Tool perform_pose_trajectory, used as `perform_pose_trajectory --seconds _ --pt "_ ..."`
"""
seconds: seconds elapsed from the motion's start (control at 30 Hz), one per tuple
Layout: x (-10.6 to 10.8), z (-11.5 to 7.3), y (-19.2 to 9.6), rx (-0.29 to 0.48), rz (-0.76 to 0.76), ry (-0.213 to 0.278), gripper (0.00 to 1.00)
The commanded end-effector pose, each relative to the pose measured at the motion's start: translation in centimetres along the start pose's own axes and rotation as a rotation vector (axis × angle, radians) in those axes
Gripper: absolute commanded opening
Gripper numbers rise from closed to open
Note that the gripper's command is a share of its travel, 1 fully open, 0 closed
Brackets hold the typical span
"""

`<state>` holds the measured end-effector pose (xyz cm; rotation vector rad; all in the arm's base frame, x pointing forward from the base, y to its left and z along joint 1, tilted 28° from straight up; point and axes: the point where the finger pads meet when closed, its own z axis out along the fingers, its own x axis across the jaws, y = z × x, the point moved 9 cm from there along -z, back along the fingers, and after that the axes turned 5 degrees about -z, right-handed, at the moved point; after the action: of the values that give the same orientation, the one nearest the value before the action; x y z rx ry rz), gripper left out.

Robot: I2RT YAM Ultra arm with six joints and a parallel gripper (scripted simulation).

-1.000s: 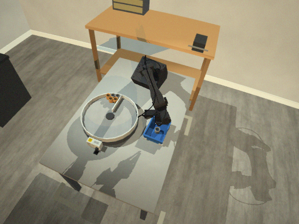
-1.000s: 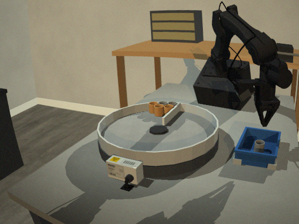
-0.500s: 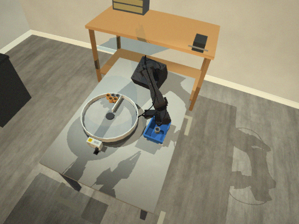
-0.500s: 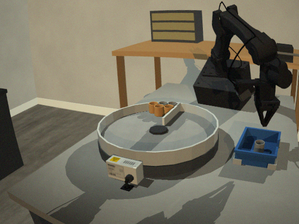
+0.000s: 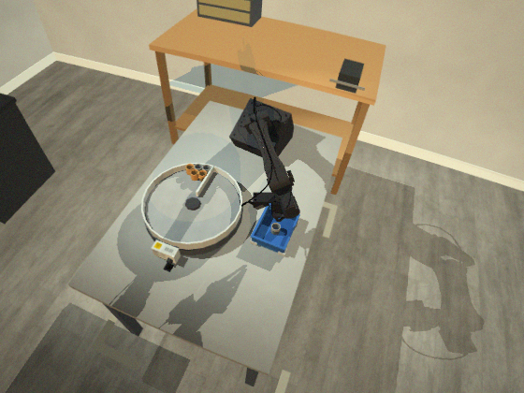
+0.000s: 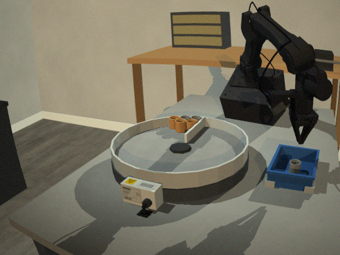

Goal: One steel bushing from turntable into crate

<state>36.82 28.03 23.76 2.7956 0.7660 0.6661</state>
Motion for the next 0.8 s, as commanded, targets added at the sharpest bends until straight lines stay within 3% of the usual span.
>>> perform_pose_trajectory --seconds 0.0,0.4,0.43,0.57,0.77 --pt "0.5 -2.9 0.1 -0.001 0.006 0.056 0.16" --pt "0.5 -2.9 0.1 -0.001 0.006 0.056 0.16" --pt "0.5 -2.9 0.1 -0.001 0.006 0.056 1.0" --pt "0.5 -3.2 0.2 -0.001 0.009 0.056 1.0" --pt "0.2 -5.9 0.2 0.0 0.01 0.056 1.0"
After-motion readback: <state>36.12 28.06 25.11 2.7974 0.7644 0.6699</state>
